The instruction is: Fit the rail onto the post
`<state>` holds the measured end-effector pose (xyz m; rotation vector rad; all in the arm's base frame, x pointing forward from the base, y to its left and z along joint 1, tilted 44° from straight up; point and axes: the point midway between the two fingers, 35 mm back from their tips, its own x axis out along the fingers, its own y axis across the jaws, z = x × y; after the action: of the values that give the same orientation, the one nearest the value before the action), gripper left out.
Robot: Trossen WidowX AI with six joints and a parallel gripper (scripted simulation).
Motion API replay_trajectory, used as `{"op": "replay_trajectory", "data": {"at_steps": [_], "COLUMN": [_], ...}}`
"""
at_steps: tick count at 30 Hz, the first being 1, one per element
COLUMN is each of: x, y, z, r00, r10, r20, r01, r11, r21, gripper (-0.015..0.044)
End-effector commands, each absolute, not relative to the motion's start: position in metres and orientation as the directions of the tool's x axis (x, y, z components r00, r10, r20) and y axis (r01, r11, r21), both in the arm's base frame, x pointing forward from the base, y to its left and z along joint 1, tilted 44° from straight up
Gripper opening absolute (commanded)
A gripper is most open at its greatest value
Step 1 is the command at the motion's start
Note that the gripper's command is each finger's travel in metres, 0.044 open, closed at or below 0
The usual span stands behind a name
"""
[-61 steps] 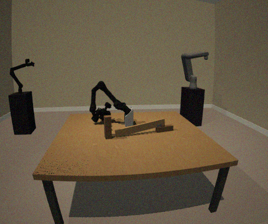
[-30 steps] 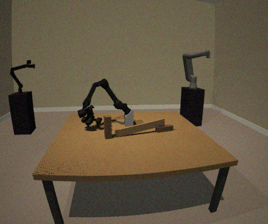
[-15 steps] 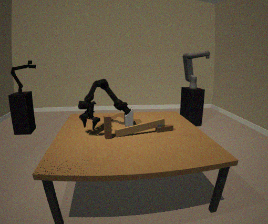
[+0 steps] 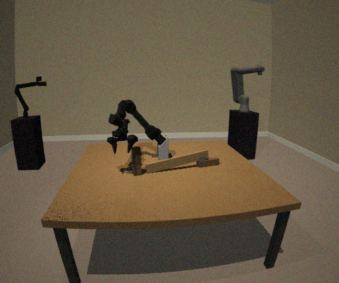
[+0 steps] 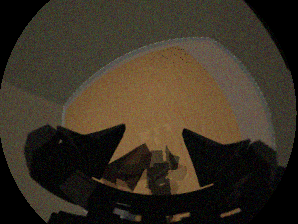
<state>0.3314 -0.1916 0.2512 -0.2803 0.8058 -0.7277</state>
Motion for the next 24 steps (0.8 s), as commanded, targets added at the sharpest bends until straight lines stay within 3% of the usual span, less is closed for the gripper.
{"op": "replay_trajectory", "data": {"at_steps": [1,6,12,16,20,24], "x": [0.353,0.357,0.344,0.312,0.281,0.277], "y": [-0.145,-0.109,-0.088,-0.076,-0.069,-0.071], "z": [0.212,0.165,0.121,0.075,0.048,0.048], "r00": [0.479,0.408,0.286,0.106,-0.030,-0.040], "r10": [-0.614,-0.570,-0.572,-0.622,-0.681,-0.687], "r20": [-0.627,-0.713,-0.769,-0.776,-0.731,-0.726], "r01": [0.135,-0.229,-0.581,-0.919,-0.997,-0.993], "r11": [0.758,0.693,0.534,0.238,-0.035,-0.056], "r21": [-0.638,-0.684,-0.614,-0.316,0.074,0.108], "gripper": [0.0440,0.0440,0.0440,0.0440,0.0440,0.0440]}}
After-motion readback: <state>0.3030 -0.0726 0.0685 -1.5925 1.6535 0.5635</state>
